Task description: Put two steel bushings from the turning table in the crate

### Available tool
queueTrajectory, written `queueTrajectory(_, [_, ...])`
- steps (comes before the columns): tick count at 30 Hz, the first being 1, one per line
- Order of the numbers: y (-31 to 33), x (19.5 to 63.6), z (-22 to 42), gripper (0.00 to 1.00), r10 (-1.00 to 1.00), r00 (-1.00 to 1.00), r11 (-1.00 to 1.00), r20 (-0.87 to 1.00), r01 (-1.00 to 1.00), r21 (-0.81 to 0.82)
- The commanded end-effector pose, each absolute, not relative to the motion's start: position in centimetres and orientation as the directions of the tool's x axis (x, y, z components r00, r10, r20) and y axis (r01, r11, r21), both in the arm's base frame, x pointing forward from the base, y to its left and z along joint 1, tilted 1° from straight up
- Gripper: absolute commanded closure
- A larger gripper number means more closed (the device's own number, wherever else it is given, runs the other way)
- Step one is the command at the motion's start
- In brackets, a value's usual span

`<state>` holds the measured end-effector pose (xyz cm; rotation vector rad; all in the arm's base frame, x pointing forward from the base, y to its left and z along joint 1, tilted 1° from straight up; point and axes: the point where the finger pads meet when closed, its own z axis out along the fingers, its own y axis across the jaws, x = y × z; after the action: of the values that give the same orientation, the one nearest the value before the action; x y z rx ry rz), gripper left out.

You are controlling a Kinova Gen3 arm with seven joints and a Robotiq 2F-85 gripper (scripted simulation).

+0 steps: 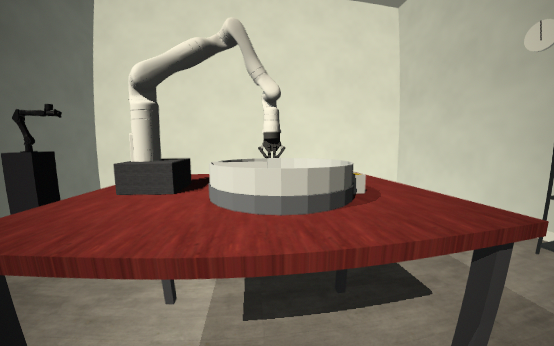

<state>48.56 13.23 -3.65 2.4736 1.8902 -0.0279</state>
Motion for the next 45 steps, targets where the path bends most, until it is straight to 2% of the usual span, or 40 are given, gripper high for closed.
queueTrajectory(1, [13.3, 48.6, -3.9, 1.00, 0.964, 0.264, -0.263, -0.029, 0.965, 0.012])
queueTrajectory(45, [13.1, 48.4, -5.4, 1.00, 0.964, 0.264, -0.263, -0.034, 0.965, 0.009])
